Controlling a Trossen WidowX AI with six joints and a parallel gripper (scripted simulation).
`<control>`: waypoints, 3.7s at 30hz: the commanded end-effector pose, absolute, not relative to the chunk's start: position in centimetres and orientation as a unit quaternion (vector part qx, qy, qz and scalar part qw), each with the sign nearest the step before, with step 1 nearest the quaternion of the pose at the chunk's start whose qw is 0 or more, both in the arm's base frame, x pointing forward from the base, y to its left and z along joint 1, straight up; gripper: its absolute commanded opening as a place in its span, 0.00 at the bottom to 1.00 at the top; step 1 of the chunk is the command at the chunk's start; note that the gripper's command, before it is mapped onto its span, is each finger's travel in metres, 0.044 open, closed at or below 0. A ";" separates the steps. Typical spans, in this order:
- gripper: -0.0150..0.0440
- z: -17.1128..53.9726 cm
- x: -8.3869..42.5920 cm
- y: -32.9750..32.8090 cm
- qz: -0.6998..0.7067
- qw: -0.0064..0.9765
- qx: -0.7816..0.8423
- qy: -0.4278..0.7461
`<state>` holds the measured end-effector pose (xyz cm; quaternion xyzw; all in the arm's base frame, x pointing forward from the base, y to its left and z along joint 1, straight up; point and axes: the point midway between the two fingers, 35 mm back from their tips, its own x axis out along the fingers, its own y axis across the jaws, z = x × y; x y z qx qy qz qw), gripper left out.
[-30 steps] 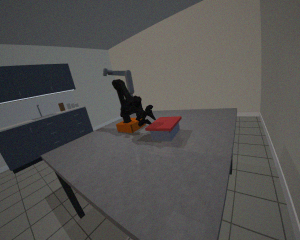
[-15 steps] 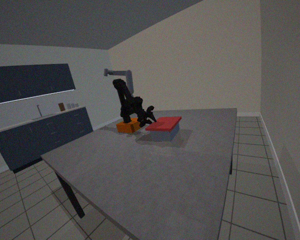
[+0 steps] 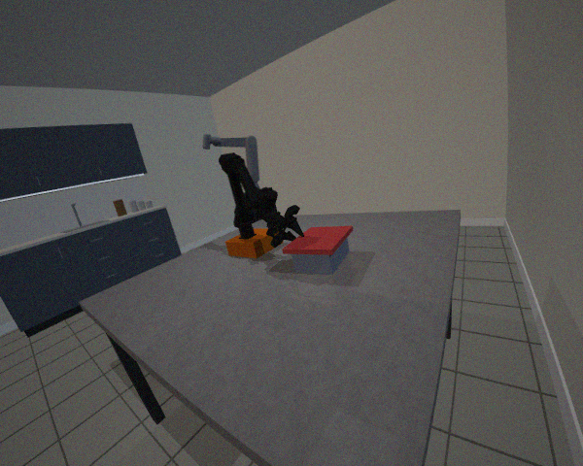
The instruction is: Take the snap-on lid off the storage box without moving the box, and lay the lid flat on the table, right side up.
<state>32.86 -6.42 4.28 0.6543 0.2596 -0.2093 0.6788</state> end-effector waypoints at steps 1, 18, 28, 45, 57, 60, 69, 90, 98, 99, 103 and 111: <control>0.25 4.4 32.9 -6.4 -0.209 0.679 0.654 0.260; 0.25 4.7 32.8 -6.4 -0.209 0.679 0.654 0.260; 0.25 4.9 32.7 -6.4 -0.209 0.679 0.654 0.260; 0.25 5.3 32.7 -6.3 -0.209 0.679 0.654 0.260; 0.25 5.5 32.7 -6.3 -0.209 0.679 0.654 0.260; 0.25 5.6 32.7 -6.3 -0.209 0.679 0.654 0.260; 0.25 5.8 32.7 -6.3 -0.209 0.679 0.654 0.260; 0.25 5.8 32.8 -6.3 -0.209 0.679 0.654 0.260; 0.25 5.8 32.9 -6.3 -0.209 0.679 0.654 0.260; 0.25 5.8 32.9 -6.3 -0.209 0.679 0.654 0.260; 0.25 5.8 32.9 -6.3 -0.209 0.679 0.654 0.260; 0.25 5.8 33.0 -6.3 -0.209 0.679 0.654 0.260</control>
